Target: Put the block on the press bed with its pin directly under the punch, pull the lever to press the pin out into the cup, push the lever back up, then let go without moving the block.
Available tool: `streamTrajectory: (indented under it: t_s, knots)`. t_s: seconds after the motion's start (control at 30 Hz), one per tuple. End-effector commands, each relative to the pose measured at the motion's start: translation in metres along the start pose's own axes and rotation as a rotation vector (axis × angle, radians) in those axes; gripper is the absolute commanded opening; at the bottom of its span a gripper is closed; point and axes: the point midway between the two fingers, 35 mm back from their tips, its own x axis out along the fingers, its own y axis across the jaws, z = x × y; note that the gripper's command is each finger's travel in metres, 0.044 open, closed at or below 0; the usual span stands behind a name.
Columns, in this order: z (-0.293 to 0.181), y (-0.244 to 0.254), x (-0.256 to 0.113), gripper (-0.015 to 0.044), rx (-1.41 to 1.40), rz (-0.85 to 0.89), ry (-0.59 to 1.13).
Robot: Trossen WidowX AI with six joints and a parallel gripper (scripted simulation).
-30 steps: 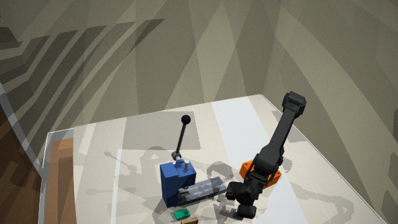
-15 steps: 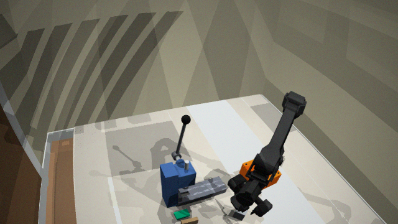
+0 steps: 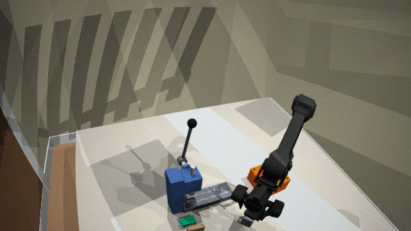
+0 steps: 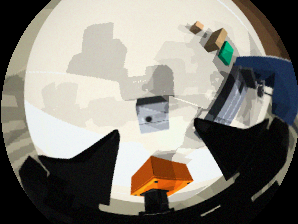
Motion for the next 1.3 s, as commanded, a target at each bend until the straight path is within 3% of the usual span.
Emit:
streamTrajectory:
  t_s: [0.0,1.13,1.27]
  knots:
    - [-0.002,0.001,0.012,0.044,-0.012,0.005,0.008]
    - [-0.003,0.001,0.059,0.044,-0.012,0.005,0.008]
    - [-0.003,0.001,0.059,0.0335,-0.012,0.005,0.008]
